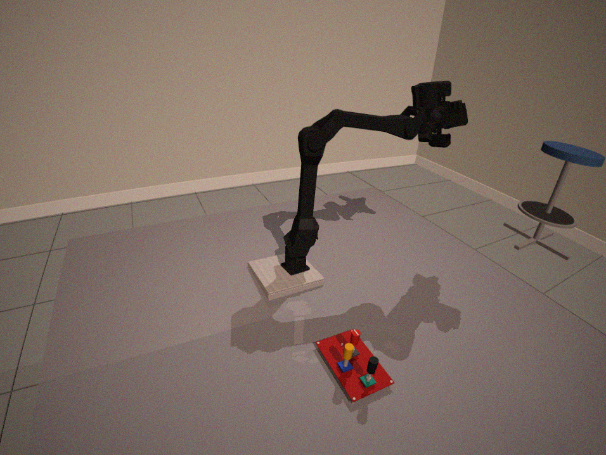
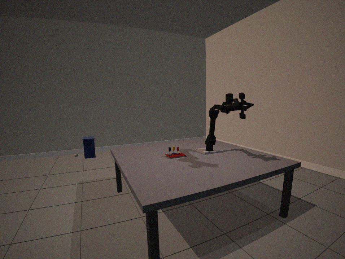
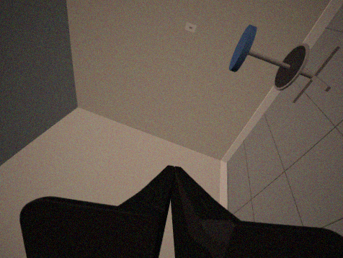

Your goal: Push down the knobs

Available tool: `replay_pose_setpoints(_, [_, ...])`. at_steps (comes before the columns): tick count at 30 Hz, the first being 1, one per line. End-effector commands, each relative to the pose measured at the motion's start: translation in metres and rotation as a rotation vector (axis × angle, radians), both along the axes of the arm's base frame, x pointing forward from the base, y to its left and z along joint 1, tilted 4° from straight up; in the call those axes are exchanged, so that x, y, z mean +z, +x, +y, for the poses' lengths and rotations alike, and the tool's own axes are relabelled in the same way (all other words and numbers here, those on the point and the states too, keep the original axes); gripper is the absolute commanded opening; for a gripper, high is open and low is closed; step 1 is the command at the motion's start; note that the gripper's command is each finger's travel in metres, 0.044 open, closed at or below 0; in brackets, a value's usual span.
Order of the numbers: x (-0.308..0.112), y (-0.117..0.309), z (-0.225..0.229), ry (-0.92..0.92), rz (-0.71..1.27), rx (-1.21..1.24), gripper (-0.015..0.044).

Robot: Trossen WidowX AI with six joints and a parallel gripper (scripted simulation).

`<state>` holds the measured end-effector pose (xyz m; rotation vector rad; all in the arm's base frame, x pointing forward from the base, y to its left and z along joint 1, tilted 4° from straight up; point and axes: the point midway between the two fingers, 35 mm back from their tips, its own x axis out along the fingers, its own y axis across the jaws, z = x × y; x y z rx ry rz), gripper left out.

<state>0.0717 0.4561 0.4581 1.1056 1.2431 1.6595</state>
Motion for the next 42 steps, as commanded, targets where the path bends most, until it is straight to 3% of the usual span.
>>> replay_pose_setpoints(1, [-0.015,0.032,0.001,-0.046,0.011,-0.081,0.0000])
replay_pose_setpoints(22, [-0.100,0.207,-0.050,-0.372,0.075,-0.564,0.0000])
replay_pose_setpoints(32, [-0.156,0.283,-0.120,-0.607,0.121,-0.798,0.0000])
replay_pose_setpoints(42, [-0.215,0.333,-0.212,-0.878,0.211,-0.990,0.0000])
